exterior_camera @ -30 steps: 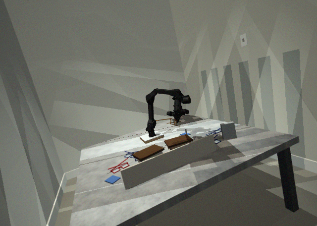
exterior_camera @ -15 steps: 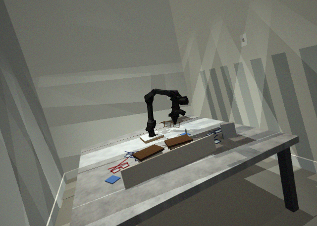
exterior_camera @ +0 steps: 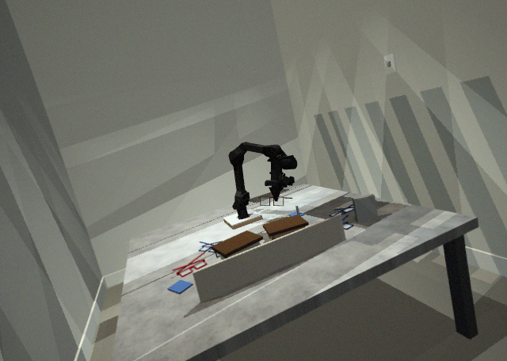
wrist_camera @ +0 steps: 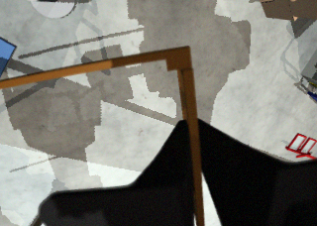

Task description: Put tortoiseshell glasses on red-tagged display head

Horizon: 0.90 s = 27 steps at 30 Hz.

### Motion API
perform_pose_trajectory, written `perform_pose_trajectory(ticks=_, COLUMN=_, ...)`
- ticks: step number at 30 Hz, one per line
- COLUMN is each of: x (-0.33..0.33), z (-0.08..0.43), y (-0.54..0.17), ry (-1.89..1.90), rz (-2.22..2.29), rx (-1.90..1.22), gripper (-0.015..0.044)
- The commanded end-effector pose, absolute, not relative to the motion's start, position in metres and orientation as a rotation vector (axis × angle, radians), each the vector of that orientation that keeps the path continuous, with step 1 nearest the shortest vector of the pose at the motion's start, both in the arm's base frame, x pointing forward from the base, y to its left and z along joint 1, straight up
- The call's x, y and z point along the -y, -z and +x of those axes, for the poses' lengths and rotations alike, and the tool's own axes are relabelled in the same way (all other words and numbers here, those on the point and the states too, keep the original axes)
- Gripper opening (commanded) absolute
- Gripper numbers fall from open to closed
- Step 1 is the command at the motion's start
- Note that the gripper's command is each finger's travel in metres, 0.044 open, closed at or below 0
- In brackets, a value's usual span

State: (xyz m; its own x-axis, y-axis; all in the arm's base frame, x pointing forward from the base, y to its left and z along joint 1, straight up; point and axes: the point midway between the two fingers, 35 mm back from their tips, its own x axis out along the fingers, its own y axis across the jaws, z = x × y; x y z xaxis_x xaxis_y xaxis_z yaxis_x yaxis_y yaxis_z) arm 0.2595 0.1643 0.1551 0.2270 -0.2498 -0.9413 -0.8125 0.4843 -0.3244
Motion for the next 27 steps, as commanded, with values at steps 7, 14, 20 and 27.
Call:
perform_pose_trajectory(ticks=7, x=-0.152, z=0.259, y=-0.151, ry=-0.269, rz=-0.687, rx=-1.397, gripper=0.0000)
perform_pose_trajectory(ticks=14, x=-0.143, z=0.260, y=-0.149, ry=-0.089, rz=-0.428, rx=-1.427, gripper=0.0000)
perform_pose_trajectory(ticks=20, x=-0.135, z=0.260, y=-0.147, ry=0.068, rz=-0.207, rx=-1.441, gripper=0.0000)
perform_pose_trajectory(ticks=27, x=-0.127, z=0.259, y=-0.145, ry=0.254, rz=0.049, rx=-1.442, gripper=0.0000)
